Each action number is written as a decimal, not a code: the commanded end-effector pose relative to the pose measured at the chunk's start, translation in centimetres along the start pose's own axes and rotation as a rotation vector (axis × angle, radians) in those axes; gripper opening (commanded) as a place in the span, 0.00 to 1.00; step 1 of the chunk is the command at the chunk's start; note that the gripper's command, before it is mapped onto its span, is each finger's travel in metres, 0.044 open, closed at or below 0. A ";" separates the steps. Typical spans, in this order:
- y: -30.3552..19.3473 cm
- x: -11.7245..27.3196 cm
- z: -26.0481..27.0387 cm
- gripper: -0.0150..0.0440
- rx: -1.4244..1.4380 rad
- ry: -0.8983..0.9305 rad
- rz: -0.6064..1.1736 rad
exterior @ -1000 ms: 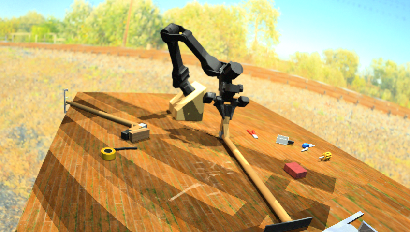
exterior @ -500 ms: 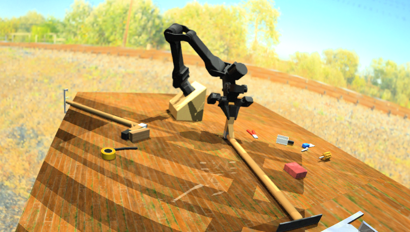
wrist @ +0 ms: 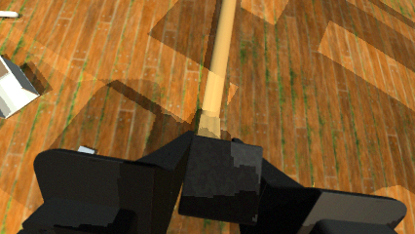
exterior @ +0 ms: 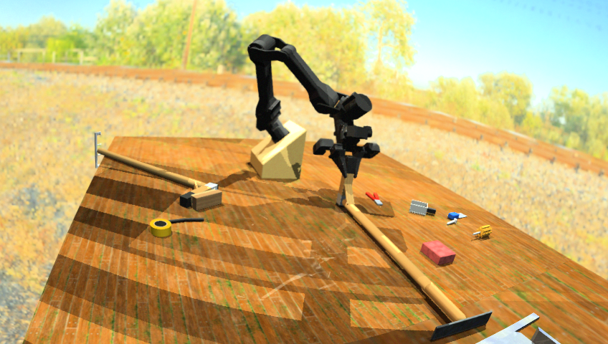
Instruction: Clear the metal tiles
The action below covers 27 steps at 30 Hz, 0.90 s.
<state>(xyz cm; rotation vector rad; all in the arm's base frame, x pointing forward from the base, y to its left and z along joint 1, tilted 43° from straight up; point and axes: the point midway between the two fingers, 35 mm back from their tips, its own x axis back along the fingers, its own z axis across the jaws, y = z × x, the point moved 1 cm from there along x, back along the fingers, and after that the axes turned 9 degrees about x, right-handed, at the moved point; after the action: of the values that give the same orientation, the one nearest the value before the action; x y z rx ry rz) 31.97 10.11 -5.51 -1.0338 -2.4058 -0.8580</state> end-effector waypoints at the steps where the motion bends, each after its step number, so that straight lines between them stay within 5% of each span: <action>1: 0.4 0.2 0.8 0.25 0.018 0.028 -0.011; 27: -1.9 1.8 -0.3 0.25 0.052 0.053 -0.011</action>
<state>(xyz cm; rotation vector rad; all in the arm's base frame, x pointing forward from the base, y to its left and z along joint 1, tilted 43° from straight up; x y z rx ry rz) 30.03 9.71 -5.16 -0.9734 -2.3739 -0.8080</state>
